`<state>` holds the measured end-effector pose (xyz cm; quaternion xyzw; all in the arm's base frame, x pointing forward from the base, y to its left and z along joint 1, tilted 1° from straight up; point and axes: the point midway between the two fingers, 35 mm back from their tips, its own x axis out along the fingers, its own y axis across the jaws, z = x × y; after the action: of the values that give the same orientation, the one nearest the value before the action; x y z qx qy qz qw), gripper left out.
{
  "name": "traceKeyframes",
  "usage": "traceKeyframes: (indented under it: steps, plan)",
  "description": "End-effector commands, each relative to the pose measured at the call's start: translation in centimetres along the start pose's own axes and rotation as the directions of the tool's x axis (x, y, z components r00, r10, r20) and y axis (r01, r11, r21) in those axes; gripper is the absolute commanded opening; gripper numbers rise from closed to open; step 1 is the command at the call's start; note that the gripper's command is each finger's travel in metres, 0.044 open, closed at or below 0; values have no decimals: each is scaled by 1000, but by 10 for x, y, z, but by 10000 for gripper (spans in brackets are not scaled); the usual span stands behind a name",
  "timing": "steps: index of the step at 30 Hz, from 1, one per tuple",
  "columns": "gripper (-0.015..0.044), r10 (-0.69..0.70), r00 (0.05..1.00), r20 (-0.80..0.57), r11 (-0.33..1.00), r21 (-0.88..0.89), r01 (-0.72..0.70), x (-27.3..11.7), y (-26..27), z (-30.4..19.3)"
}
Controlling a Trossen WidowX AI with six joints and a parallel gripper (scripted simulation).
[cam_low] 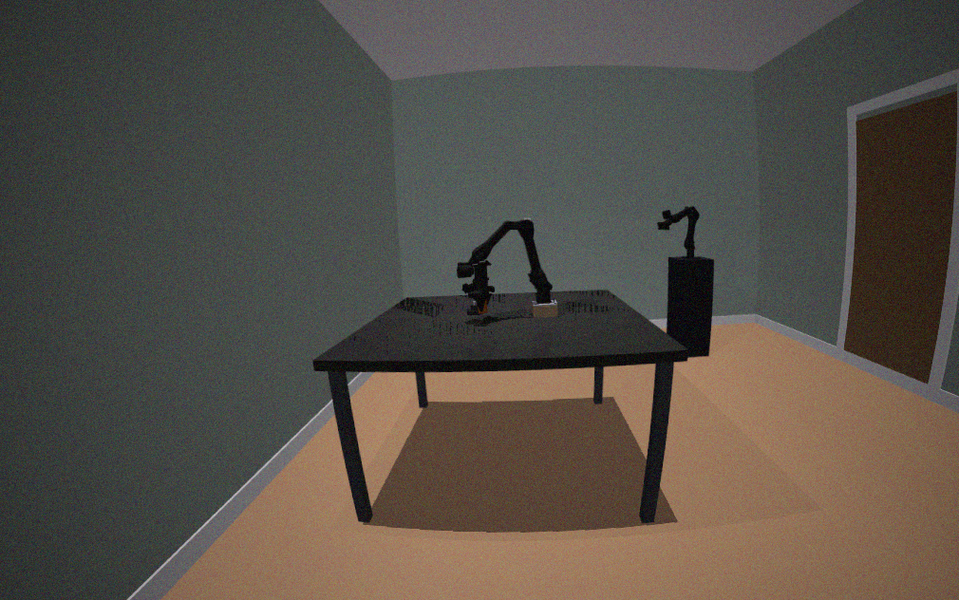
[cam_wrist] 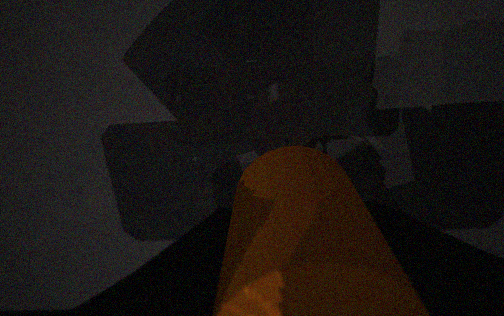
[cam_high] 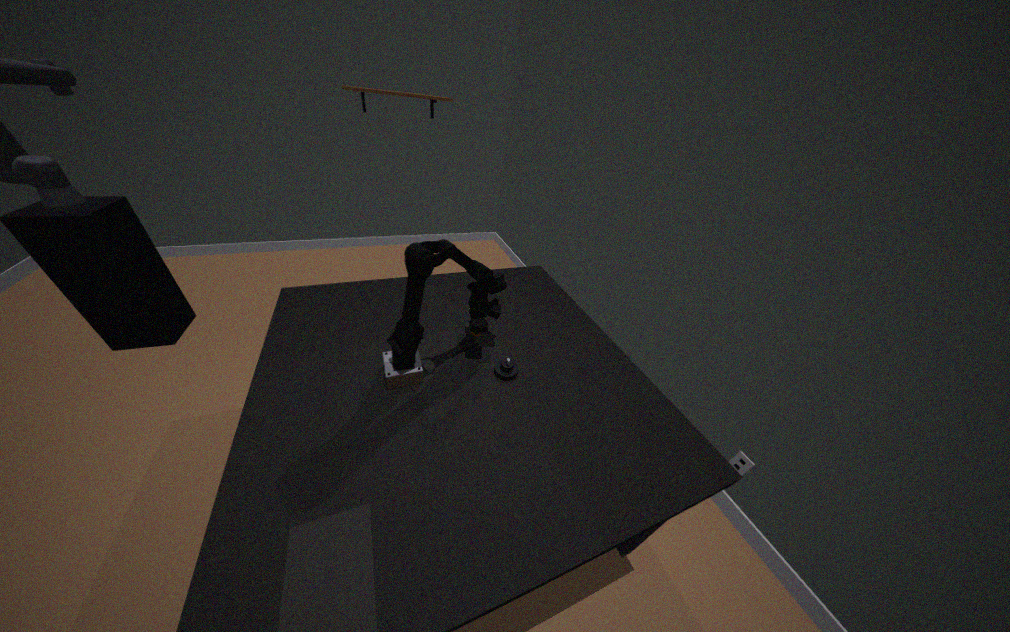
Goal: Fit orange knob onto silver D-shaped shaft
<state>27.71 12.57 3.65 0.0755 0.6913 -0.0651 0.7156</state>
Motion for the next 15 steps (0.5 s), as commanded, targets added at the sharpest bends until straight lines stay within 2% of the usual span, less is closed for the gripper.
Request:
traceKeyframes:
  steps: [1,6,11,15]
  plan:
    - [0,-8,1000,8,1000,5,8,18,0,1]
    - [0,-15,1000,9,1000,6,15,41,1,0]
    - [0,-15,1000,9,1000,6,15,42,0,-3]
    - [105,-13,1000,3,1000,2,13,41,1,-2]
